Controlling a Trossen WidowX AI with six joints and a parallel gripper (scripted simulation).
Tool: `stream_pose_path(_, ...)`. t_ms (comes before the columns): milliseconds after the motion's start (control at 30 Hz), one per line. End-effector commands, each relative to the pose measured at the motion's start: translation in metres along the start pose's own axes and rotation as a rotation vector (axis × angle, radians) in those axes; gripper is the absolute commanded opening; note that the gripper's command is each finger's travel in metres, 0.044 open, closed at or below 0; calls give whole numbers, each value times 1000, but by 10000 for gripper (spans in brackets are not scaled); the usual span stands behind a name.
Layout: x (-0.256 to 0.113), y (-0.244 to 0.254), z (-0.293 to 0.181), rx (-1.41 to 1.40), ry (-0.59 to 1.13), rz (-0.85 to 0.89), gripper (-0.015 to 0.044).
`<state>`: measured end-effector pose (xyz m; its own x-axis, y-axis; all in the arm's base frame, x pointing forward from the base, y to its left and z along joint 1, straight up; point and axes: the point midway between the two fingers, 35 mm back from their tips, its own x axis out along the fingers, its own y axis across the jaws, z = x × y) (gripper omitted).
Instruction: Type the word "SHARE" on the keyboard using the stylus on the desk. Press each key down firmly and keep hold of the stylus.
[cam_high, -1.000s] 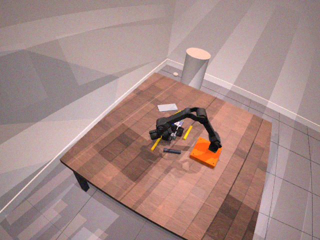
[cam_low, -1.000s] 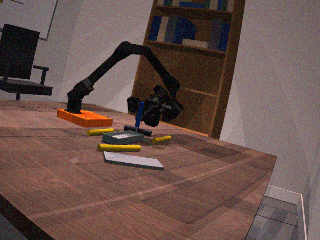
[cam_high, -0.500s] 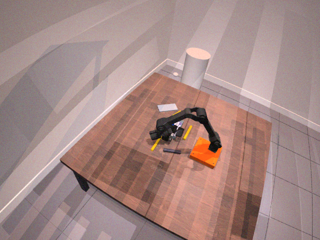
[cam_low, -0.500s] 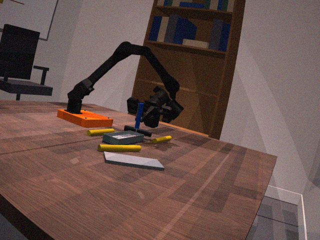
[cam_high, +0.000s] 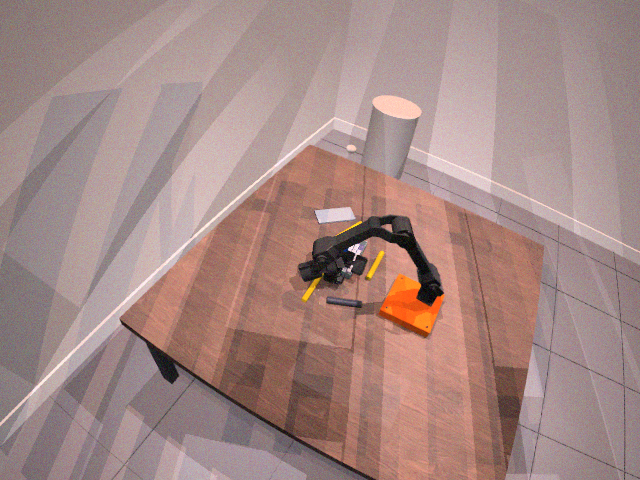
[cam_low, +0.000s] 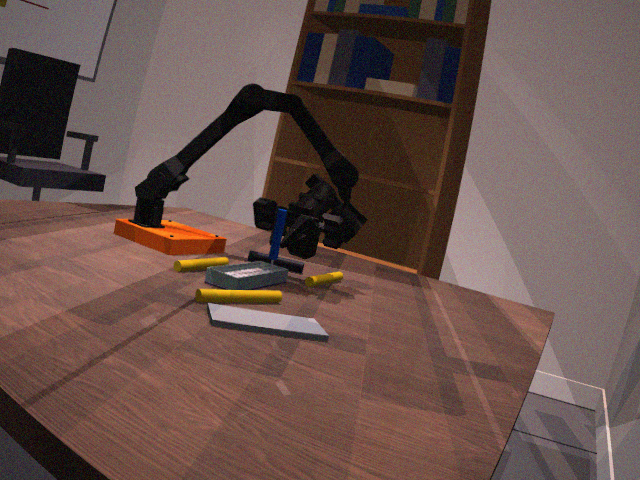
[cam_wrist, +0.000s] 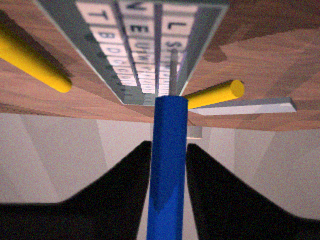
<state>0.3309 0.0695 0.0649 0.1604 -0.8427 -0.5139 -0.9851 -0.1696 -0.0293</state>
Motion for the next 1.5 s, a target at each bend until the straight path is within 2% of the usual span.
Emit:
stream_pose_path(0, 2, 0, 2, -2, 5, -2, 81)
stream_pose_path(733, 4, 0, 5, -2, 5, -2, 81)
stream_pose_path(1000, -15, -1, -27, -2, 5, -2, 81)
stream_pose_path(1200, -14, -1, -24, -1, 0, -4, 85)
stream_pose_path(1467, -25, 1, -22, -87, -23, -139, 31)
